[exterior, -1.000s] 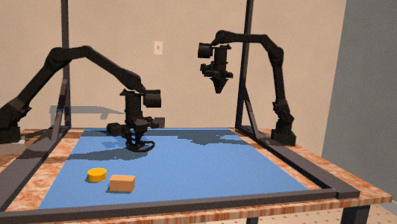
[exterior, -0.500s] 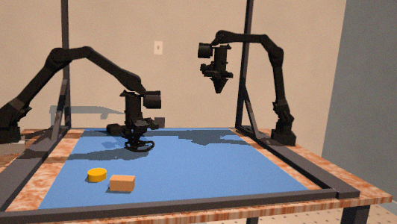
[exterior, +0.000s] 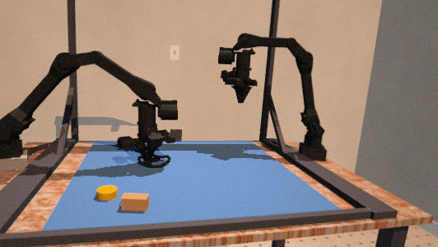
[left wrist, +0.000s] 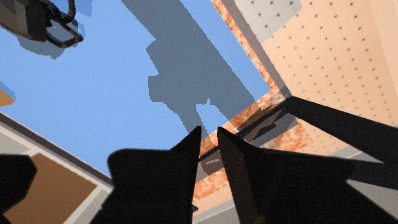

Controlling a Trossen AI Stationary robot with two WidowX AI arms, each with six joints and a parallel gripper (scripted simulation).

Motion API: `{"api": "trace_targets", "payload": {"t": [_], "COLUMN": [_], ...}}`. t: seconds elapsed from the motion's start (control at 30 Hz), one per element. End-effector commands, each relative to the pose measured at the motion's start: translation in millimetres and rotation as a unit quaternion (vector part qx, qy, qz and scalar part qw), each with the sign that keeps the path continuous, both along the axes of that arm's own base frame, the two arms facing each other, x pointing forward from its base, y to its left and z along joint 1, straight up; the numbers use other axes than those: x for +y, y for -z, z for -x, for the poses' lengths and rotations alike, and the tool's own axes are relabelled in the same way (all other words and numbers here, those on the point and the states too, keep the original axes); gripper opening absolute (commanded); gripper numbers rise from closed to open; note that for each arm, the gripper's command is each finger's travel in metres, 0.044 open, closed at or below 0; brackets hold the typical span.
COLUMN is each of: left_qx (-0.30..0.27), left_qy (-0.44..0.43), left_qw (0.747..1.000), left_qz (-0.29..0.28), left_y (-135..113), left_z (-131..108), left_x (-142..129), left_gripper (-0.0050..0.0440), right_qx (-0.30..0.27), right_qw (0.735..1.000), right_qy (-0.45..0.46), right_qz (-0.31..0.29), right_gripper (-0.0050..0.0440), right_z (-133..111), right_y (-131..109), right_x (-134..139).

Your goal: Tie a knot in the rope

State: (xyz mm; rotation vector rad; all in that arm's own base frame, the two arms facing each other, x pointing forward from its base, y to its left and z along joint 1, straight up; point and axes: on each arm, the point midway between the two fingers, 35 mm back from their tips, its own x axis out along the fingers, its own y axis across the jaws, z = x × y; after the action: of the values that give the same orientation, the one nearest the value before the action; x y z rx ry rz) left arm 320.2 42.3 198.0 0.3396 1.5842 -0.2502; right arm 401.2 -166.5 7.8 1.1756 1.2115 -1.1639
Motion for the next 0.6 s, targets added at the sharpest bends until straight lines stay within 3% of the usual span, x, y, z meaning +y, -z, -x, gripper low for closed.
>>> {"api": "trace_targets", "payload": {"t": [0.0, 0.17, 0.57], "left_qx": [-0.013, -0.013, -0.013], "left_qy": [-0.003, -0.003, -0.003], "left_qw": [1.0, 1.0, 1.0], "left_qz": [-0.003, -0.003, -0.003], "left_y": [-8.5, -8.5, -8.5], "left_z": [1.2, 1.2, 1.2], "left_x": [0.2, 0.2, 0.2], "left_gripper": [0.0085, 0.0085, 0.0085], "right_qx": [-0.005, -0.005, -0.005], "right_qw": [1.0, 1.0, 1.0], "right_qy": [0.002, 0.002, 0.002], "right_qz": [0.002, 0.002, 0.002], "right_gripper": [0.002, 0.002, 0.002], "right_z": [-1.2, -0.6, -0.6], "right_y": [-7.8, -27.3, -28.0], "right_x": [-0.2, 0.0, 0.0]}}
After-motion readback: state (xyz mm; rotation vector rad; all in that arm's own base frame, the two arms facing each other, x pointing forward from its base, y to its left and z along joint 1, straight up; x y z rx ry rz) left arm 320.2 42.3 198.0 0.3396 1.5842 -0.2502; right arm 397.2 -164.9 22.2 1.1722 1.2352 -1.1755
